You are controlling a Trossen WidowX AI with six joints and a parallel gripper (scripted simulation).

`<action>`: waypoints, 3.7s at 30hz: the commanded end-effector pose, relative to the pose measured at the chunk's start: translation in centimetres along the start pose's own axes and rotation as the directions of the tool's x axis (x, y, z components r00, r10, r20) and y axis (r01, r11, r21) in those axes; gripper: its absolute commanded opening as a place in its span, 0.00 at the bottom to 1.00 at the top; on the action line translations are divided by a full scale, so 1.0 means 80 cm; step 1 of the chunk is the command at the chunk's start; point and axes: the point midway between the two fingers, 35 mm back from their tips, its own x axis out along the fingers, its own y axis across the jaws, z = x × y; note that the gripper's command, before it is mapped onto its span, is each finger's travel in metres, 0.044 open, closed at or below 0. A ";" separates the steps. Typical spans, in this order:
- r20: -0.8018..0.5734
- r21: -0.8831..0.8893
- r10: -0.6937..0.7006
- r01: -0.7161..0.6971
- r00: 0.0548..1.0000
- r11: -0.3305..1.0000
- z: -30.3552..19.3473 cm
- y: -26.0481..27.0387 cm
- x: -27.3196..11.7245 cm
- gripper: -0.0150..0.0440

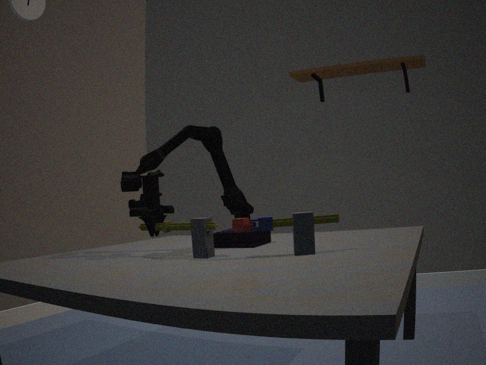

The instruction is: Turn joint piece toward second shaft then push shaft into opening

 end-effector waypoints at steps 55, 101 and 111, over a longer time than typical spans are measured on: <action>-0.005 0.006 0.004 -0.004 1.000 1.000 -0.053 0.001 0.004 0.25; -0.012 0.006 0.005 -0.005 1.000 1.000 -0.137 0.002 0.003 0.25; -0.010 0.008 0.003 -0.003 1.000 1.000 -0.132 0.002 0.002 0.25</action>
